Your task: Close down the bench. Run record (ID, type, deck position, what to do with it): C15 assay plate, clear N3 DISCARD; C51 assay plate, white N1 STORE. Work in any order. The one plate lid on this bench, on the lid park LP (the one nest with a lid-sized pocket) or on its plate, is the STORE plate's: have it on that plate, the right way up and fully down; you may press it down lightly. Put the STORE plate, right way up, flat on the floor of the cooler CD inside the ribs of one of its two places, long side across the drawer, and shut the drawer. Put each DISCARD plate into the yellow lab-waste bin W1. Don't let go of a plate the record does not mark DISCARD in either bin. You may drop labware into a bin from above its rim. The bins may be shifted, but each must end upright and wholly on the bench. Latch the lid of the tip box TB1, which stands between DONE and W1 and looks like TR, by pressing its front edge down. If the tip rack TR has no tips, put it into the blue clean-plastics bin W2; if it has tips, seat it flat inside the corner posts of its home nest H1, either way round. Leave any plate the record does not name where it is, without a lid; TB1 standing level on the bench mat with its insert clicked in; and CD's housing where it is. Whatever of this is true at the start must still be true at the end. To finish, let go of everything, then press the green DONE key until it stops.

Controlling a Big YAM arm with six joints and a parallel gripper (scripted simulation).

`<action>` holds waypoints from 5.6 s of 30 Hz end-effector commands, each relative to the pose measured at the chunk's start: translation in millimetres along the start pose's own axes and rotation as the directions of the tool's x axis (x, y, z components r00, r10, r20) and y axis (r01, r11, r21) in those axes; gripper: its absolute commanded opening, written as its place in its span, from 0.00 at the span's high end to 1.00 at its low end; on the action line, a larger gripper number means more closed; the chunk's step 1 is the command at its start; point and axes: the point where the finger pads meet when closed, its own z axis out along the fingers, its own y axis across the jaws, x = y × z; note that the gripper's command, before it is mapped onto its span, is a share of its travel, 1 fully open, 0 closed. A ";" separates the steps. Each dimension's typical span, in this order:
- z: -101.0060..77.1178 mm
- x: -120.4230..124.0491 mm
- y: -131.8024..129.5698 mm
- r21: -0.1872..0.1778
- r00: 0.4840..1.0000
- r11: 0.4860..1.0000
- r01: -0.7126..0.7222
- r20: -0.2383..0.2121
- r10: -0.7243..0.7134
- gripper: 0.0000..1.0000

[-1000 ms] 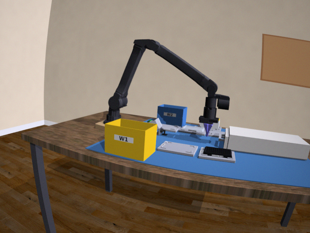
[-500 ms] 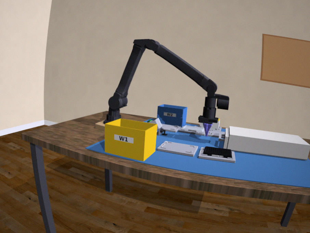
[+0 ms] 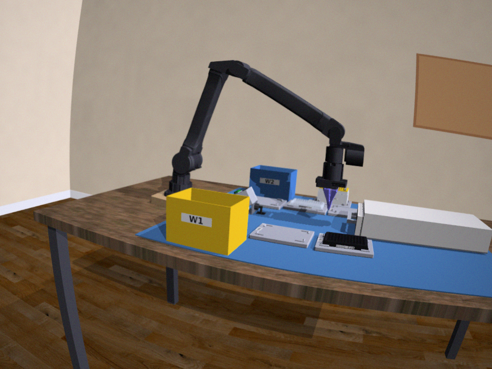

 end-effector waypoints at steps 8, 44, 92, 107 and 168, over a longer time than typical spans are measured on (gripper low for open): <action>-47.0 -4.3 -22.2 0.074 1.000 0.997 -0.003 0.006 0.003 1.00; -90.0 -6.6 -20.0 0.075 1.000 0.997 0.001 0.006 -0.001 1.00; -105.2 -38.8 12.1 0.042 0.955 0.954 -0.297 0.020 0.297 0.00; -104.5 -84.7 37.9 0.023 0.742 0.741 -0.671 0.035 0.670 0.00; -63.3 -185.8 91.6 -0.004 -0.035 -0.035 -0.999 0.004 0.999 0.00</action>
